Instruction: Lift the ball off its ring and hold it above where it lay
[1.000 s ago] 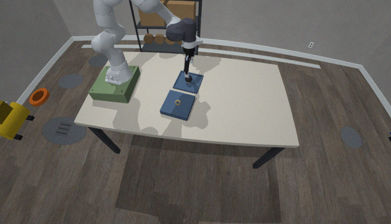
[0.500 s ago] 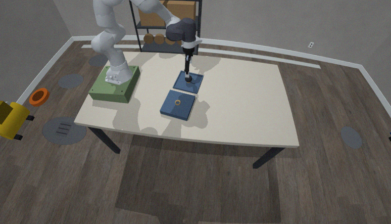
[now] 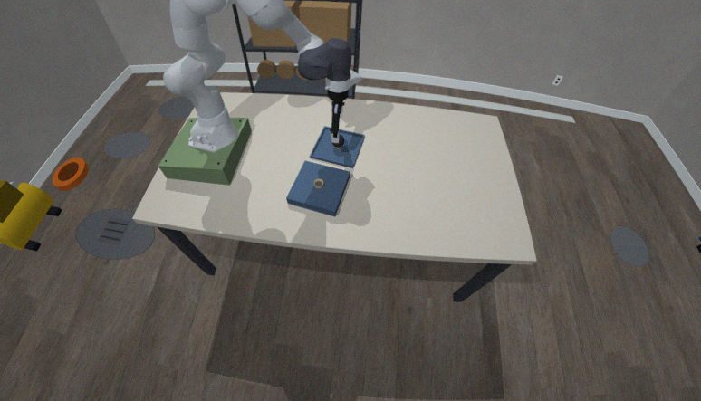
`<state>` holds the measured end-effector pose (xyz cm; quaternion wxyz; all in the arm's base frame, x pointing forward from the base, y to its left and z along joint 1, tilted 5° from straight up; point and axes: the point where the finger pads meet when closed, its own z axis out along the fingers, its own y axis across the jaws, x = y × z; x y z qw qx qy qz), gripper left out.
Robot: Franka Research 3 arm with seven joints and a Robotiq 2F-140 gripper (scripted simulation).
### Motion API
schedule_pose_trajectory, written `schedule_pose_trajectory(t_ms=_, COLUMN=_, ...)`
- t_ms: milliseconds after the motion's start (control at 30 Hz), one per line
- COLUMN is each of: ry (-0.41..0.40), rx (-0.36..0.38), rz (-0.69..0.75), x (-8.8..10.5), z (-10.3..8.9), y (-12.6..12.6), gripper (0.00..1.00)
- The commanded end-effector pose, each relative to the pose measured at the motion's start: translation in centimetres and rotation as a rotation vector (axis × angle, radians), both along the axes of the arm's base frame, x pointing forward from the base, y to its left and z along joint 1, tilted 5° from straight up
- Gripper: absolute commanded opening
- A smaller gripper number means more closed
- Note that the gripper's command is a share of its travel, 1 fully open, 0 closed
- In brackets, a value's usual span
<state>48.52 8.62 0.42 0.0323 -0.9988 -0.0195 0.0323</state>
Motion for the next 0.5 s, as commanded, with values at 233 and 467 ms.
schedule_pose_trajectory(t_ms=233, ry=-0.008, rx=-0.005, rz=-0.009, x=-0.2, z=-7.7, y=0.4, gripper=1.0)
schedule_pose_trajectory(t_ms=467, ry=-0.008, rx=-0.005, rz=-0.009, x=-0.2, z=-7.7, y=0.4, gripper=1.0)
